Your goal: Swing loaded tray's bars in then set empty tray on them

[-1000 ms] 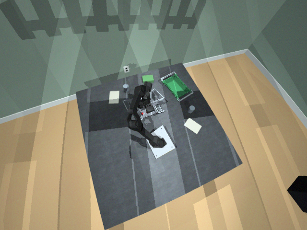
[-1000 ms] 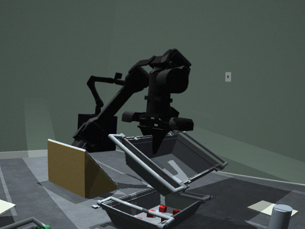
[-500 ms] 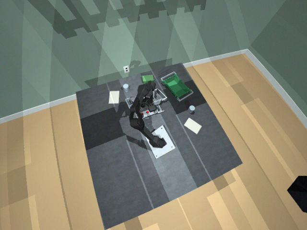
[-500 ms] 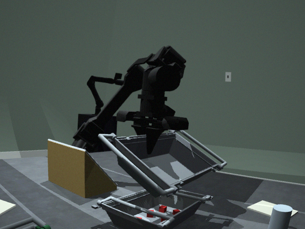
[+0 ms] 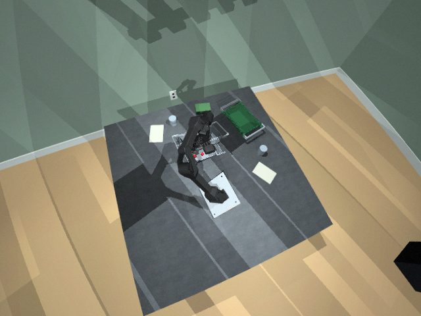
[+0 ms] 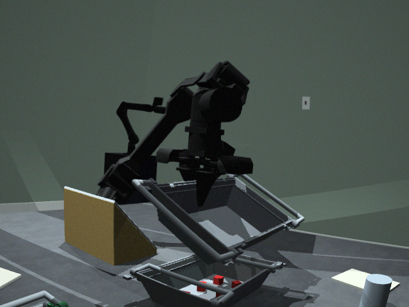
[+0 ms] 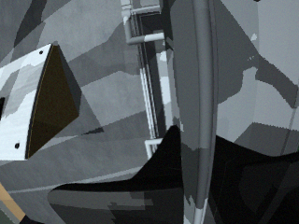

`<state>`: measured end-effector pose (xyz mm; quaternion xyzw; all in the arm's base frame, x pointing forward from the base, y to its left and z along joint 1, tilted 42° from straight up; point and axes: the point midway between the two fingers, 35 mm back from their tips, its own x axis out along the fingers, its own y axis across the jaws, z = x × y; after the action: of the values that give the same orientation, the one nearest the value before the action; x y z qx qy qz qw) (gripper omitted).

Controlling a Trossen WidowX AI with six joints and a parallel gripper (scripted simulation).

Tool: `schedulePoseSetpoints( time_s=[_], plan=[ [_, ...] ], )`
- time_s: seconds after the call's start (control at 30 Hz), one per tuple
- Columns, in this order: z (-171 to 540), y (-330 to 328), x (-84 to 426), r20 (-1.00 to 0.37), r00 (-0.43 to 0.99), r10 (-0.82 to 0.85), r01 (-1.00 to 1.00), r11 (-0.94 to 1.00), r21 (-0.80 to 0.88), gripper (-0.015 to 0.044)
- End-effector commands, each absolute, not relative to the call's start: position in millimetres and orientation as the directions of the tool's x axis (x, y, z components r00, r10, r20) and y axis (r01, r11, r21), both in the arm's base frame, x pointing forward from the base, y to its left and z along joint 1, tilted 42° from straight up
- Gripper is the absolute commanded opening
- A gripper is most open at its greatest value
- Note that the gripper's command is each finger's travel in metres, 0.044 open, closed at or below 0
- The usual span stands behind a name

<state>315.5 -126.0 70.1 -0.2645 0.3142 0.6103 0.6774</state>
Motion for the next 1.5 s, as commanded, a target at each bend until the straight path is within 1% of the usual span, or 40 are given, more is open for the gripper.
schedulePoseSetpoints(
  time_s=[0.0, 0.7, 1.47],
  plan=[
    [73, -131, 317, -0.752, 0.078, 0.655, -0.992, 0.125, 0.006, 0.0000],
    [71, -130, 318, -0.752, 0.078, 0.654, -0.992, 0.125, 0.006, 0.0000],
    [43, -107, 321, -0.752, 0.079, 0.655, -0.992, 0.125, 0.005, 0.0000]
  ],
)
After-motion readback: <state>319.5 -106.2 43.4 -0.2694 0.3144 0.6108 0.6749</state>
